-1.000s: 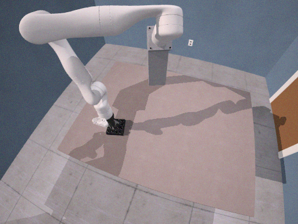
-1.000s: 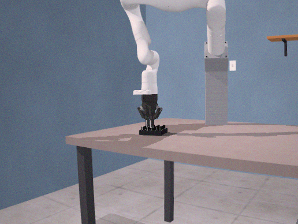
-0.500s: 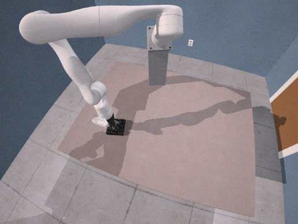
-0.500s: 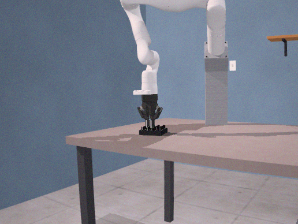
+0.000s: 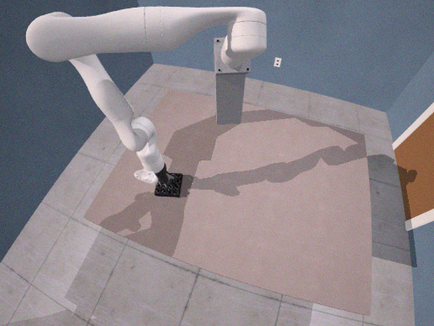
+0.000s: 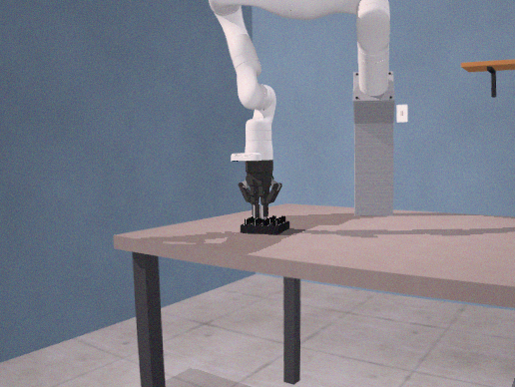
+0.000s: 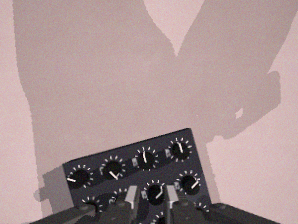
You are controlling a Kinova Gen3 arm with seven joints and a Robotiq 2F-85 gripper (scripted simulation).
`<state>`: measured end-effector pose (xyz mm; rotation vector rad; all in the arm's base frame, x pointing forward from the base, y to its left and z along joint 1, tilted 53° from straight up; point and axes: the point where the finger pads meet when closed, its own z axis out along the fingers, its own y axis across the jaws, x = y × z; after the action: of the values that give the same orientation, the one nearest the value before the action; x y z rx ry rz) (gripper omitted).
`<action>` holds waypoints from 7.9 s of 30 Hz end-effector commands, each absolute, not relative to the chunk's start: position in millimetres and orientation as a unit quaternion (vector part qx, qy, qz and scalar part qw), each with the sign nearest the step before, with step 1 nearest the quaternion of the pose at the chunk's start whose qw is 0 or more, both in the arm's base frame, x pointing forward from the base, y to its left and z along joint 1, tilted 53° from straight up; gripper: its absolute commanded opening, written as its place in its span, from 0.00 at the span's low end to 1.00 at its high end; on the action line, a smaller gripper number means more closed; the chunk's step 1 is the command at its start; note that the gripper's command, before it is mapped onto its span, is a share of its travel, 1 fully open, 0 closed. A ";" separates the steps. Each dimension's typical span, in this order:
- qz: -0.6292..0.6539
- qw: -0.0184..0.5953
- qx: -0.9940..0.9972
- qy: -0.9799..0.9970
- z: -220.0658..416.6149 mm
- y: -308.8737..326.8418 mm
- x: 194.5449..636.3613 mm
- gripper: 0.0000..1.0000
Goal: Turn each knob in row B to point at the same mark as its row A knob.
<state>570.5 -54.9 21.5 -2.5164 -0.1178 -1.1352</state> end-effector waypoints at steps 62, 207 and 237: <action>-0.405 0.185 -0.895 -0.041 10.4 -85.5 503.9 0.19; -0.405 0.185 -0.895 -0.041 -24.7 -64.6 545.1 0.19; -0.405 0.185 -0.895 -0.041 -24.7 -64.6 545.1 0.19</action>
<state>545.0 -65.4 -24.4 -2.5220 -0.1151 -1.1418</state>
